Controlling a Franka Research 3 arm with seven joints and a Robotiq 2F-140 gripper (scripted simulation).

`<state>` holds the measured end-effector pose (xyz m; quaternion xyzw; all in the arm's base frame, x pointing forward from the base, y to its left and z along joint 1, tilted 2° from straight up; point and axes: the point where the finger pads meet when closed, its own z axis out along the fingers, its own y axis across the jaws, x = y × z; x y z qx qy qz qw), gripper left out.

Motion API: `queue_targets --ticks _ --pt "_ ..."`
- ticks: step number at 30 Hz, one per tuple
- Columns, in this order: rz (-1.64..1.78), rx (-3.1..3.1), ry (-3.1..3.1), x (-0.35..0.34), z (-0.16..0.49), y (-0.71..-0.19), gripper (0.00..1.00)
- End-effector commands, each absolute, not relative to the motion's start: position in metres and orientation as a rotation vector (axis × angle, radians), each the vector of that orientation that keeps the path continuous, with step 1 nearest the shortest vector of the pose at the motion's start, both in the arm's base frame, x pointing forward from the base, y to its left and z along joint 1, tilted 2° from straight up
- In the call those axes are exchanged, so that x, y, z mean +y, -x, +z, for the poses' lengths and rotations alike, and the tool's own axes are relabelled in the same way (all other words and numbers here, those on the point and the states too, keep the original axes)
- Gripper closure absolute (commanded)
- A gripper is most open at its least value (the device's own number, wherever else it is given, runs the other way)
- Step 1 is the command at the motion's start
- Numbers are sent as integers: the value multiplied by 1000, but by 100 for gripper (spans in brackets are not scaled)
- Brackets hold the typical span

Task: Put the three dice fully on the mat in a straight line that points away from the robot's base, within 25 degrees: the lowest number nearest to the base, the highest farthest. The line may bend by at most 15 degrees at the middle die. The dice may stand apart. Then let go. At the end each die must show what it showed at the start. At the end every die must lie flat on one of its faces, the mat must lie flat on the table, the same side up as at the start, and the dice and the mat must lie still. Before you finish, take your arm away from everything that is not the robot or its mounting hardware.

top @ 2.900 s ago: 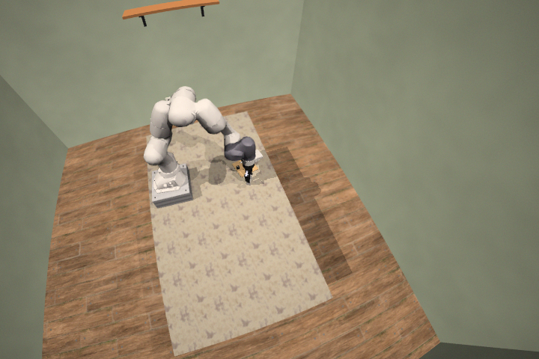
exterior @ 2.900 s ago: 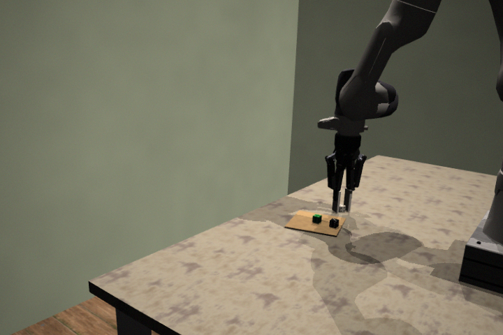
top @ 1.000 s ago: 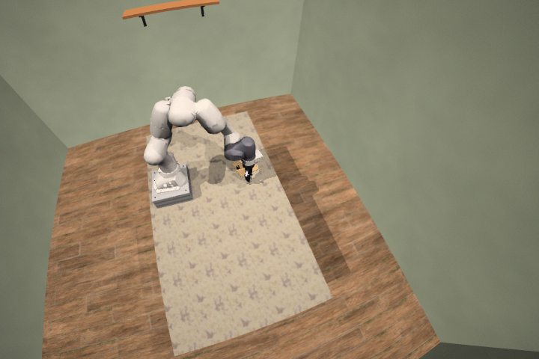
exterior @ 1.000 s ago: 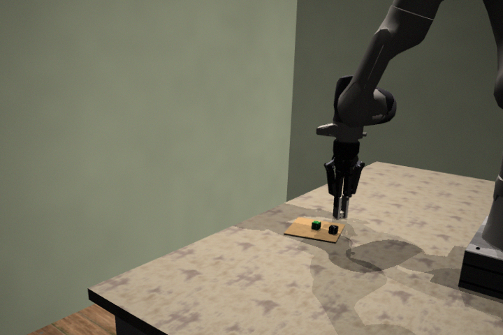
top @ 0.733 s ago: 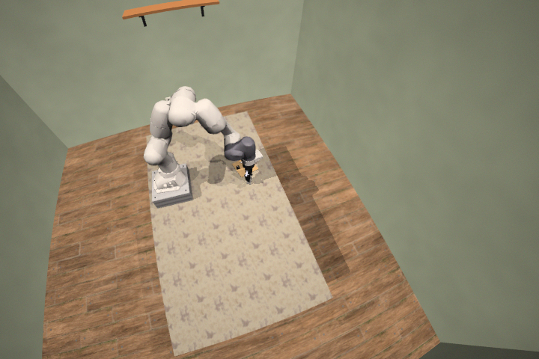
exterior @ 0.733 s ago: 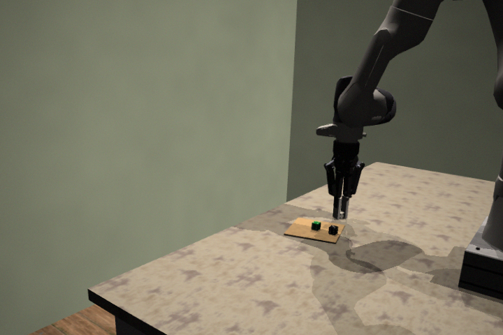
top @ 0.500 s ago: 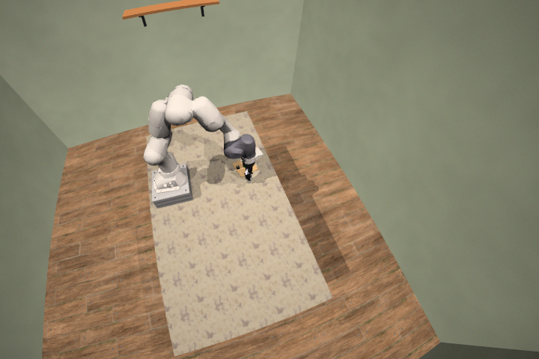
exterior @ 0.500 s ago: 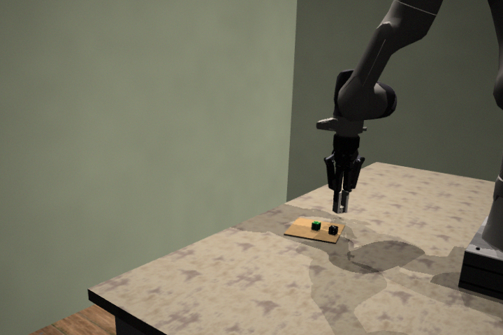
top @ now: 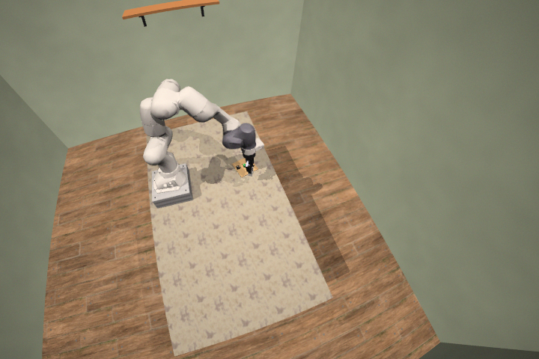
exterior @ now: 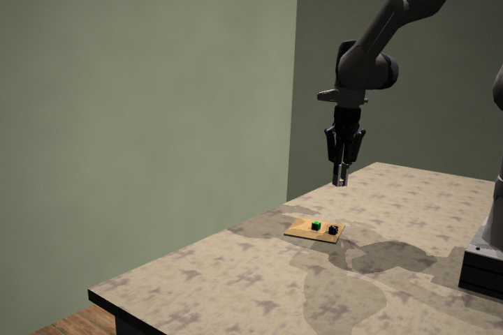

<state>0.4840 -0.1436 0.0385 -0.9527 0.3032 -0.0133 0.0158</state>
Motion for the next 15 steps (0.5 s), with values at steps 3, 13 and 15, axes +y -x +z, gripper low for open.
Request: queue_targets --ticks 3,13,15 --pt "12 927 2964 -140 39 -473 91" --pt "7 649 3038 -101 42 -497 91" --pt "6 566 3055 -89 43 -503 91"
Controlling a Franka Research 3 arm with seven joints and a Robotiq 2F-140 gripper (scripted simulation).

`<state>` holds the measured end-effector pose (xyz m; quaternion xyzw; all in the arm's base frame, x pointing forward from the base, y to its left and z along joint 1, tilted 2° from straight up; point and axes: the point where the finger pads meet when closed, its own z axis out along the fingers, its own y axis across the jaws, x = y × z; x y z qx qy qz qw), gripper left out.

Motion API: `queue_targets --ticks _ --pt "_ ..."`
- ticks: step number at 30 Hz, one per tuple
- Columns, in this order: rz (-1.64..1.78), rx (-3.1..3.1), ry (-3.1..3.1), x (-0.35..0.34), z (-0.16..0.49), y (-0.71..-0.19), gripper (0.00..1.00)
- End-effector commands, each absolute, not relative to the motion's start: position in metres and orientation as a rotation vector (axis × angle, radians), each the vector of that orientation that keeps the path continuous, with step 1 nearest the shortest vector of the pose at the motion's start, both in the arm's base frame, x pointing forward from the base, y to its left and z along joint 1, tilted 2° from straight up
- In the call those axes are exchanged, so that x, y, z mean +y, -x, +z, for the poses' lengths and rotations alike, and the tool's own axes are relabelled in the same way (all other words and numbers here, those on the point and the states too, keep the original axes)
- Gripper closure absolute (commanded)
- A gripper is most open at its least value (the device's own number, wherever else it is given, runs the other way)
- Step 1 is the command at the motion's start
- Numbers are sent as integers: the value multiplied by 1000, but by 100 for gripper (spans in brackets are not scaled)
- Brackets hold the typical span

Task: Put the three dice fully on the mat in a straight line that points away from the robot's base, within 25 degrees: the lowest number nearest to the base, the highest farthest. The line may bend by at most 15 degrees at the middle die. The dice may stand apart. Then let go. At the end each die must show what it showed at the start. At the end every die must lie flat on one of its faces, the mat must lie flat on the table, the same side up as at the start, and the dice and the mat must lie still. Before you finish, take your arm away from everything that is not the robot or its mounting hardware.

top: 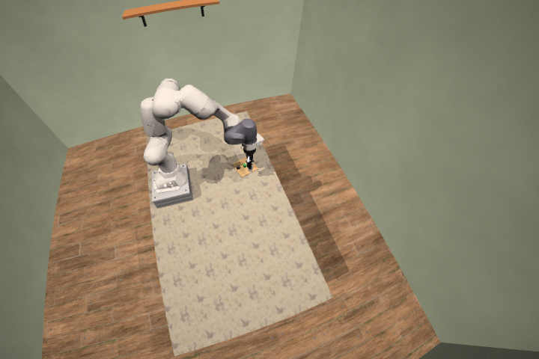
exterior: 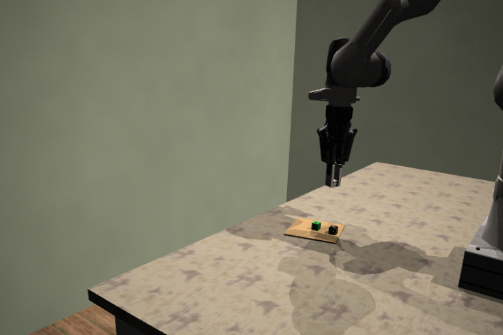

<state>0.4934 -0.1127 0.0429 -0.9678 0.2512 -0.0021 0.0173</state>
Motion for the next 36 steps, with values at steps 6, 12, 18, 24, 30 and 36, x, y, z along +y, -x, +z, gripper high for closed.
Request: queue_targets --ticks 6,12,18,24,30,36 --pt "1 279 3093 -45 46 -522 91" --pt "-3 76 3103 -13 48 -534 91" --pt "-5 5 3103 -1 49 -537 91" --pt "-5 5 3103 -1 49 -537 91" --pt "-5 5 3104 -1 47 -537 91" --pt "-5 4 3105 -1 32 -537 91"
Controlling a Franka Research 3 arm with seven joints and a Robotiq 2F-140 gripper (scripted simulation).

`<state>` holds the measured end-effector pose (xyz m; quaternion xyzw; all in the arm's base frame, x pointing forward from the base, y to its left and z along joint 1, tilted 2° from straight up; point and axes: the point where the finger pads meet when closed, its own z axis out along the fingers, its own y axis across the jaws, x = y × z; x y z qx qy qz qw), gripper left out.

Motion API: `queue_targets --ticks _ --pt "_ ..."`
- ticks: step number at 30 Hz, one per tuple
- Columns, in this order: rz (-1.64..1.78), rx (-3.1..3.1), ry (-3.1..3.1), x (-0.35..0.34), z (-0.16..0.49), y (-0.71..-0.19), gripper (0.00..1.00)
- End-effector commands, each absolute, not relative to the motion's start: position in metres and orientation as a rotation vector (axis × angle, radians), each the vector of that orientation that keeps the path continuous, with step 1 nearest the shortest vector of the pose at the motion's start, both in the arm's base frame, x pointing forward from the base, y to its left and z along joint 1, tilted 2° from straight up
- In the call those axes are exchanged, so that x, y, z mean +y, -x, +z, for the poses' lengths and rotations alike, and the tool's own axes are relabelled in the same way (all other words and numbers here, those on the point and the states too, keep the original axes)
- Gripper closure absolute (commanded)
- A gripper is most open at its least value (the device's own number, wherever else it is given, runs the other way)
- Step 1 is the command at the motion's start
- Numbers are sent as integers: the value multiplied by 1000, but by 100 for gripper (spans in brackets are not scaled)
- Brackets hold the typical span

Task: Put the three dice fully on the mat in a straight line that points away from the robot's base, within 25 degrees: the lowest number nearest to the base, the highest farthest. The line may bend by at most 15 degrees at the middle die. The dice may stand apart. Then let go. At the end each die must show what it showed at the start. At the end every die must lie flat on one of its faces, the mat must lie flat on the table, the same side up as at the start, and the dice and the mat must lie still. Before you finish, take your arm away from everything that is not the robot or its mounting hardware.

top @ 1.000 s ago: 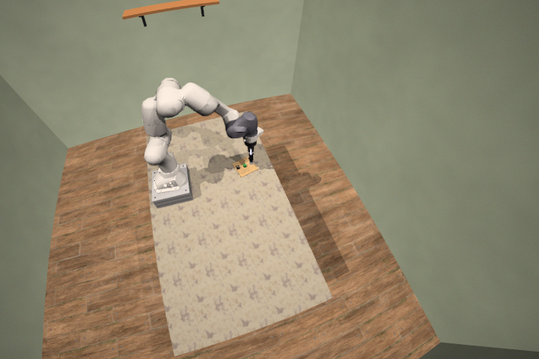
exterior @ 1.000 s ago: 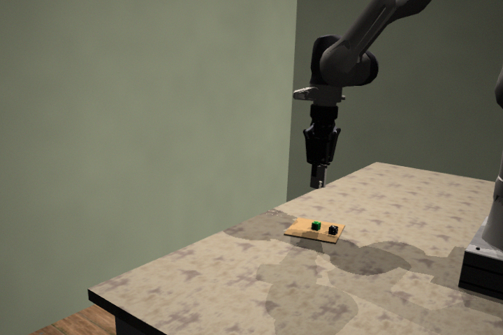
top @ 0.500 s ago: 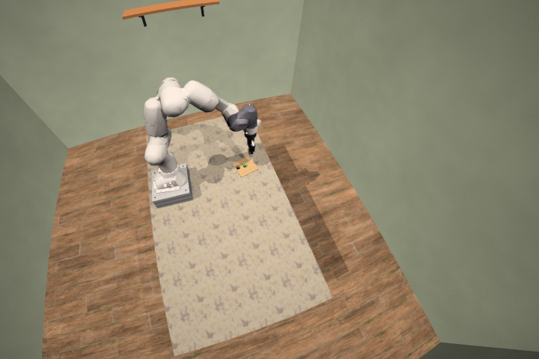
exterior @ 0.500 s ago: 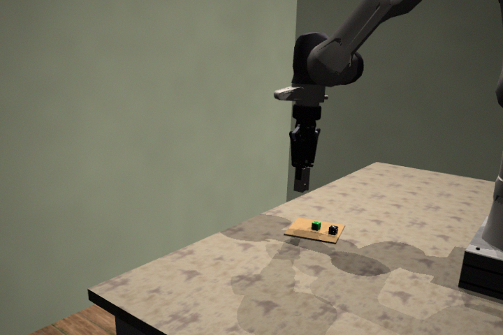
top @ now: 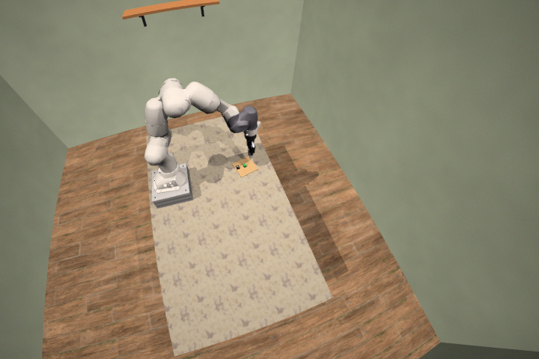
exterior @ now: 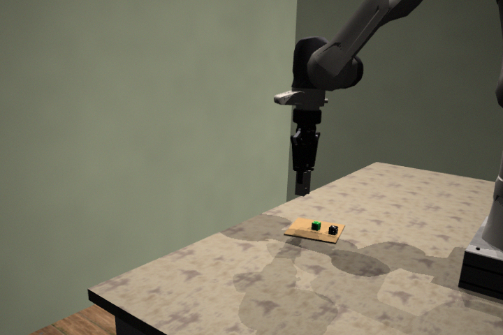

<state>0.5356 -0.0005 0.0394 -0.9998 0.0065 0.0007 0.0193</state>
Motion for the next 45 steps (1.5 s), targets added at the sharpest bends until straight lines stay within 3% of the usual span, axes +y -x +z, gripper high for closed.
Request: queue_targets --ticks 1,20,45 --pt "-5 4 3105 -1 28 -537 91" --pt "-5 4 3105 0 -42 -539 91" --pt "-5 4 3105 0 -47 -539 91"
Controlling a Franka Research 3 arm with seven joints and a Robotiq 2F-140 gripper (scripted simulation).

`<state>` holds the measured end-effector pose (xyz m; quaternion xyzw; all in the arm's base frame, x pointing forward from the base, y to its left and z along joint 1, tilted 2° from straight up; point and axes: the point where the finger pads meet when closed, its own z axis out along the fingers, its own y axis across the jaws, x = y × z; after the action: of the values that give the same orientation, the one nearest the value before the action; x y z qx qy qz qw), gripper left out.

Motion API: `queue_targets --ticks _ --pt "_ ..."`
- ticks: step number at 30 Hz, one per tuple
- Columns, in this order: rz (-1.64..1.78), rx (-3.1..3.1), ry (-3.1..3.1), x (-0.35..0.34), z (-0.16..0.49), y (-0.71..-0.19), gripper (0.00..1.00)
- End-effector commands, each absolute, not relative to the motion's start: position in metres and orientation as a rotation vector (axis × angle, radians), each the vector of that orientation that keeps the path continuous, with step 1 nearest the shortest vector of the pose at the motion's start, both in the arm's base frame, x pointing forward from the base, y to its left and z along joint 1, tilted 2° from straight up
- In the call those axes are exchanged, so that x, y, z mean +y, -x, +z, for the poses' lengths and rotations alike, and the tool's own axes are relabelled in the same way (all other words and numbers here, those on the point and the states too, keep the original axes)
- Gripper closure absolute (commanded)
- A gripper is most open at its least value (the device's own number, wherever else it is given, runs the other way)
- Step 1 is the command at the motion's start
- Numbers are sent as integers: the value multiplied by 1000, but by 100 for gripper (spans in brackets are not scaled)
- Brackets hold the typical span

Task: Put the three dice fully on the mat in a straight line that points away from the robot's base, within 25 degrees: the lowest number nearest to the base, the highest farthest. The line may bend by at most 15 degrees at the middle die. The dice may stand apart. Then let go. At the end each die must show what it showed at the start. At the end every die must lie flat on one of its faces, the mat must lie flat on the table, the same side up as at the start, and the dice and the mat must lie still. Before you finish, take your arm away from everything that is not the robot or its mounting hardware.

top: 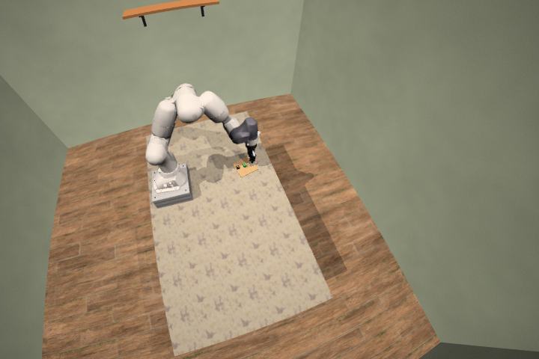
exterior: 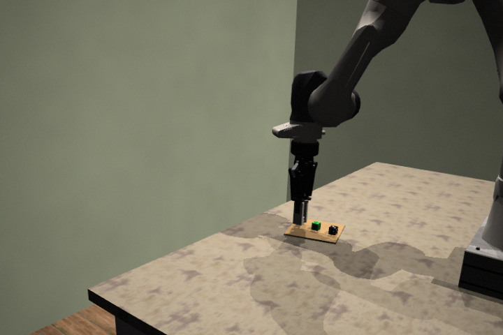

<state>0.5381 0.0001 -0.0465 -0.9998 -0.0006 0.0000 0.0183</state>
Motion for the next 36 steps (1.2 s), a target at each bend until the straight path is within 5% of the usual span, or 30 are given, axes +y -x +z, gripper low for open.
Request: queue_targets --ticks 1,36 --pt "-5 4 3105 0 -47 -539 91" --pt "-5 4 3105 0 -50 -539 91"
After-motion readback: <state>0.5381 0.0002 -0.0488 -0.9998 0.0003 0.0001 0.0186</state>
